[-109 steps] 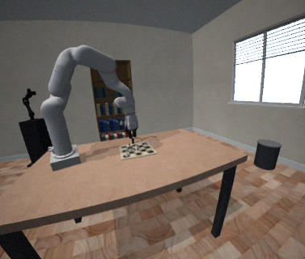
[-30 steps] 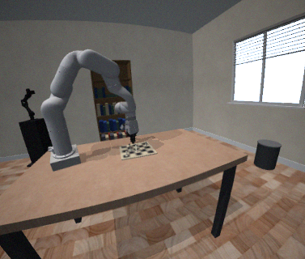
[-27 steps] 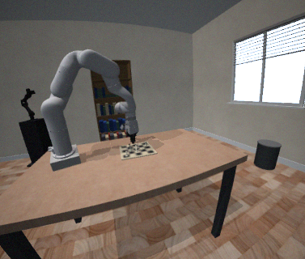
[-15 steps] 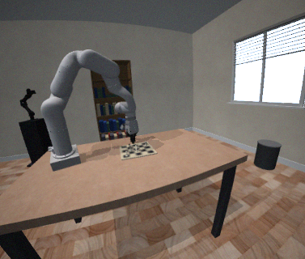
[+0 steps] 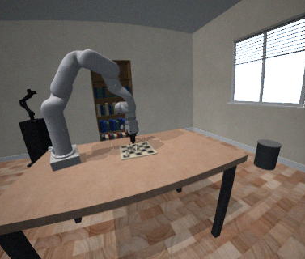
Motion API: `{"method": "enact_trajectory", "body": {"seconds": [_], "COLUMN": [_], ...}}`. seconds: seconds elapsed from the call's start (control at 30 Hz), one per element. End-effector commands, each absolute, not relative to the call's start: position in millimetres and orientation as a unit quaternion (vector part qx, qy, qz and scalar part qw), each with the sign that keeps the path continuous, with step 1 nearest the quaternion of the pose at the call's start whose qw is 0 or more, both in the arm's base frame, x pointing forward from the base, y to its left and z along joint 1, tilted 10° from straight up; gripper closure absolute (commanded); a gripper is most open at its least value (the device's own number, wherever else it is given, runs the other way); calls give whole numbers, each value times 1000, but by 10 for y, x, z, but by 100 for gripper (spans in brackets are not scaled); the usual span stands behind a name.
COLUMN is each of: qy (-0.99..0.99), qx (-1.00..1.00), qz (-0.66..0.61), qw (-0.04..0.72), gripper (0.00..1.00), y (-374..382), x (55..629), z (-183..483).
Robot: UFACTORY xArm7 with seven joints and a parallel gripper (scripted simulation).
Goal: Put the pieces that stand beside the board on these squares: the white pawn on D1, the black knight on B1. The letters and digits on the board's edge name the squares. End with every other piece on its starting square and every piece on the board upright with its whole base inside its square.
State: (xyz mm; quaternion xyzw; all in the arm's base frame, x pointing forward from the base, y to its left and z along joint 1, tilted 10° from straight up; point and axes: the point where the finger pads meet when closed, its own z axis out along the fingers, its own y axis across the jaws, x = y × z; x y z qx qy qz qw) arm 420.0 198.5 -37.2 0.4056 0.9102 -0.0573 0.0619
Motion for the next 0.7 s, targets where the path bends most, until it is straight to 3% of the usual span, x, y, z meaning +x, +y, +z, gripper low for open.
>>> {"method": "enact_trajectory", "body": {"seconds": [0.0, 0.67], "qy": [910, 910], "qx": [405, 405], "qz": [-56, -56], "qw": [63, 63], "gripper": [100, 100], "y": [1994, 2142], "x": [4207, 4141], "z": [-349, 605]}}
